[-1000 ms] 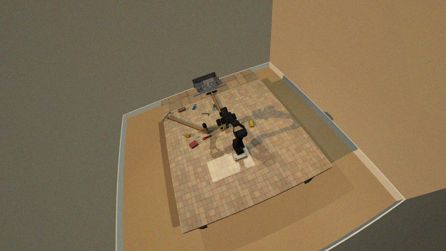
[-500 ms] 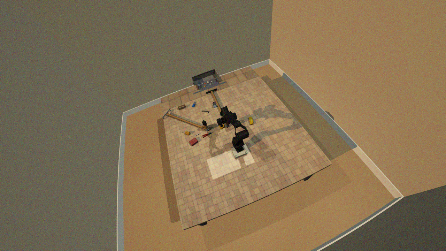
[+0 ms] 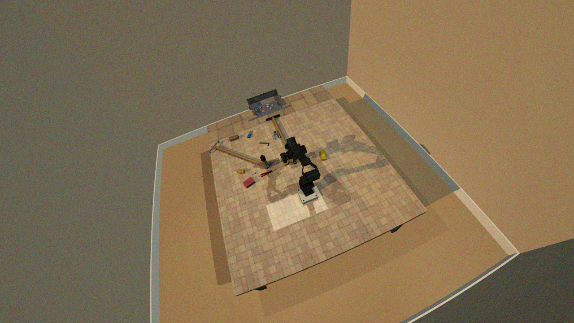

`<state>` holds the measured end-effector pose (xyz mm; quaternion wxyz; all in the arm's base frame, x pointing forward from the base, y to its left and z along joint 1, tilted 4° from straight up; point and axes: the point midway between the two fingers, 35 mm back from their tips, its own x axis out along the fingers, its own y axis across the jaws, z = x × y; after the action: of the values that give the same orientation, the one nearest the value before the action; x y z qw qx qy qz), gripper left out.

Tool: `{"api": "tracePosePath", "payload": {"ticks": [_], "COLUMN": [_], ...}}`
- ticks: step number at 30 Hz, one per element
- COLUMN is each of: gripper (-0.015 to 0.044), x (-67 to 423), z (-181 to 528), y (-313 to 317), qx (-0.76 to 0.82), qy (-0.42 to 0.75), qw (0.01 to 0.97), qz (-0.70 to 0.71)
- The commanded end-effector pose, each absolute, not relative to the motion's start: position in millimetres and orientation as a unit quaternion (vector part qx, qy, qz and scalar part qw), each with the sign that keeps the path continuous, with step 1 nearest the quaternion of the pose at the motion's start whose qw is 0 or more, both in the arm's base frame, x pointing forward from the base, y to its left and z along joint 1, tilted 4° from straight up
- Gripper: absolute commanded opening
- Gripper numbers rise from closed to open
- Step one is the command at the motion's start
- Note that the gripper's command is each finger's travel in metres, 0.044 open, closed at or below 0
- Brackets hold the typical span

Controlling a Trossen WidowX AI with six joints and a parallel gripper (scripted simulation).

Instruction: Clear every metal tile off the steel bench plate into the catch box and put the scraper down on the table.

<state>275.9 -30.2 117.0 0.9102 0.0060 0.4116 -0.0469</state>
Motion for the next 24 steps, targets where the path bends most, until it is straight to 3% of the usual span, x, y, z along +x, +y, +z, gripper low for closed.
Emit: {"api": "tracePosePath", "payload": {"ticks": [1,24], "gripper": [0.0000,0.0000], "x": [275.3,268.9], "z": [118.6,120.0], "y": [-36.3,-62.7], "qx": [0.006,0.004], "qy": [0.410,0.411], "qw": [0.911,0.911], "qz": [-0.048,-0.045]}}
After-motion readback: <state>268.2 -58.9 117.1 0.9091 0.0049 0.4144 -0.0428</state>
